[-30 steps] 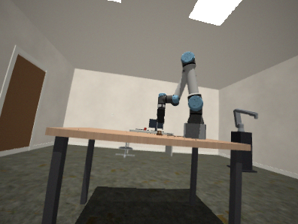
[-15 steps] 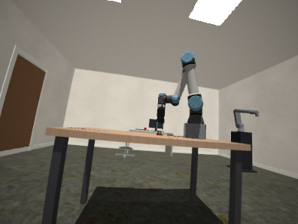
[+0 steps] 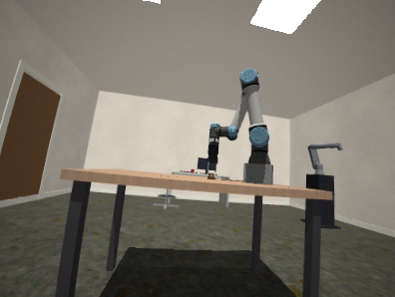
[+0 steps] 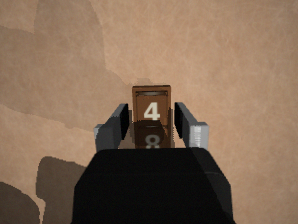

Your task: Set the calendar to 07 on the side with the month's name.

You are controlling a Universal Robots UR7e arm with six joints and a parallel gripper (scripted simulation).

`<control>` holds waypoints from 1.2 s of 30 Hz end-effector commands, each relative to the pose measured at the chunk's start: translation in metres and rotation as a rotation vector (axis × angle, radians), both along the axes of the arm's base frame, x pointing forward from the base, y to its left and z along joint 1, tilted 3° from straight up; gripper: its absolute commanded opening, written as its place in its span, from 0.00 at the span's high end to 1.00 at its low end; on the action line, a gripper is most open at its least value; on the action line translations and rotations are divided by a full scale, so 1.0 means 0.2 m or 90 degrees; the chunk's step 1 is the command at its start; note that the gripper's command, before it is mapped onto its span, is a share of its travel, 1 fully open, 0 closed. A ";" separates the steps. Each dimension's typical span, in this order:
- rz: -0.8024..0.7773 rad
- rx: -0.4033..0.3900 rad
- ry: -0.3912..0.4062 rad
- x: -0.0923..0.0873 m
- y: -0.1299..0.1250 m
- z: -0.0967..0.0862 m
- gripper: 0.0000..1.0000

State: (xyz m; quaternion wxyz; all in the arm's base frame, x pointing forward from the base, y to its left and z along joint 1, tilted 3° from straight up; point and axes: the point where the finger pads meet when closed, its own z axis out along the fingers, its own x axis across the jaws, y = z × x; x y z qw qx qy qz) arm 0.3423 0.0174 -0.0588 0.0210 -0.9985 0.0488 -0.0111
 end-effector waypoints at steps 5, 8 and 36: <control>0.000 0.000 -0.001 0.00 0.00 -0.01 0.10; 0.000 0.000 -0.001 0.00 0.00 -0.02 0.10; 0.000 0.000 -0.001 0.01 0.01 -0.15 0.10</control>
